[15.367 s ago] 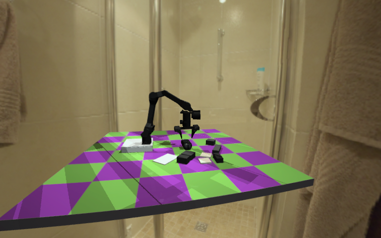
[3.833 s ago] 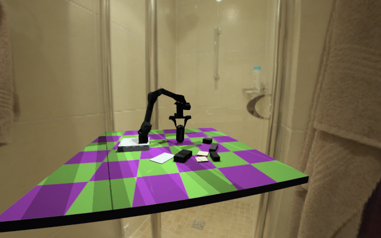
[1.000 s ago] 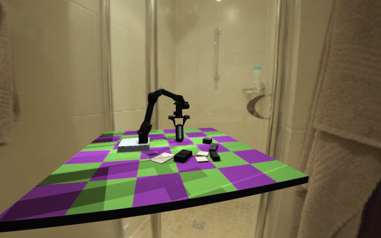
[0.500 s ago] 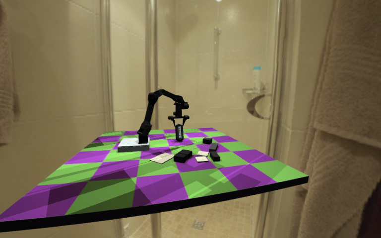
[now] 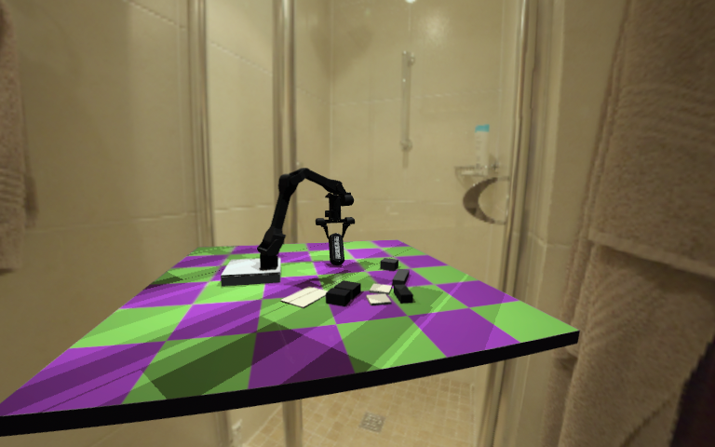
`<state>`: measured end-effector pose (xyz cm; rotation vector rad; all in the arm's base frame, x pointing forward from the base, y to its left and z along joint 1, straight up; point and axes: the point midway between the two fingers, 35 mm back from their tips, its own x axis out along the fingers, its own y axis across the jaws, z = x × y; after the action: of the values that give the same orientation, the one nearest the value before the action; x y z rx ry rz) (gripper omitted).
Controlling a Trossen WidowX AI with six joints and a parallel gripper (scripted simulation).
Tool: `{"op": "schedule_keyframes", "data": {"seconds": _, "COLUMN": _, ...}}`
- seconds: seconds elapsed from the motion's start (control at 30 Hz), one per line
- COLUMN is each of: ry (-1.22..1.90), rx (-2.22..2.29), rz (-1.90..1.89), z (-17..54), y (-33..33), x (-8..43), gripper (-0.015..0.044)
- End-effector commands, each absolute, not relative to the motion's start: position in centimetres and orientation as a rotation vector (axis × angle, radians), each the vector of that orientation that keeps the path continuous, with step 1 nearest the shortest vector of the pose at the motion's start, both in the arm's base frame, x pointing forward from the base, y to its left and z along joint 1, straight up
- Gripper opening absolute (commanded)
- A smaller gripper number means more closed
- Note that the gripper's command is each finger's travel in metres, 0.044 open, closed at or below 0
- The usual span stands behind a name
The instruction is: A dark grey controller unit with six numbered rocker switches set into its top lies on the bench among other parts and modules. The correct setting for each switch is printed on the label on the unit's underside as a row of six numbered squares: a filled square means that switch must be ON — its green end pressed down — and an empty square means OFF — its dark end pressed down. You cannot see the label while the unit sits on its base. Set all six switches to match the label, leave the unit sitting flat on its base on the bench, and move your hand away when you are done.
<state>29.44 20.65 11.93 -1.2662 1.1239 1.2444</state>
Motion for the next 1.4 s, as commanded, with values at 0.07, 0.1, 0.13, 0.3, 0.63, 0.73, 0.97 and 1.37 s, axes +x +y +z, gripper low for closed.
{"op": "schedule_keyframes", "data": {"seconds": 0.07, "ry": 1.142, "rx": -1.260, "rz": 1.249, "z": 11.2, "y": 21.0, "x": 29.4, "gripper": 0.0338}}
{"op": "schedule_keyframes", "data": {"seconds": 0.1, "ry": 1.142, "rx": -1.260, "rz": 1.249, "z": 11.1, "y": 21.1, "x": 29.4, "gripper": 0.0338}}
{"op": "schedule_keyframes", "data": {"seconds": 0.13, "ry": 1.142, "rx": -1.260, "rz": 1.249, "z": 11.1, "y": 21.2, "x": 29.4, "gripper": 0.0338}}
{"op": "schedule_keyframes", "data": {"seconds": 0.3, "ry": 1.142, "rx": -1.260, "rz": 1.249, "z": 10.9, "y": 21.5, "x": 29.4, "gripper": 0.0338}}
{"op": "schedule_keyframes", "data": {"seconds": 0.63, "ry": 1.141, "rx": -1.260, "rz": 1.250, "z": 10.5, "y": 22.2, "x": 29.4, "gripper": 0.0338}}
{"op": "schedule_keyframes", "data": {"seconds": 0.73, "ry": 1.141, "rx": -1.260, "rz": 1.250, "z": 10.3, "y": 22.4, "x": 29.4, "gripper": 0.0338}}
{"op": "schedule_keyframes", "data": {"seconds": 0.97, "ry": 1.141, "rx": -1.259, "rz": 1.250, "z": 10.0, "y": 22.8, "x": 29.3, "gripper": 0.0338}}
{"op": "schedule_keyframes", "data": {"seconds": 1.37, "ry": 1.141, "rx": -1.259, "rz": 1.250, "z": 9.4, "y": 23.6, "x": 29.3, "gripper": 0.0338}}
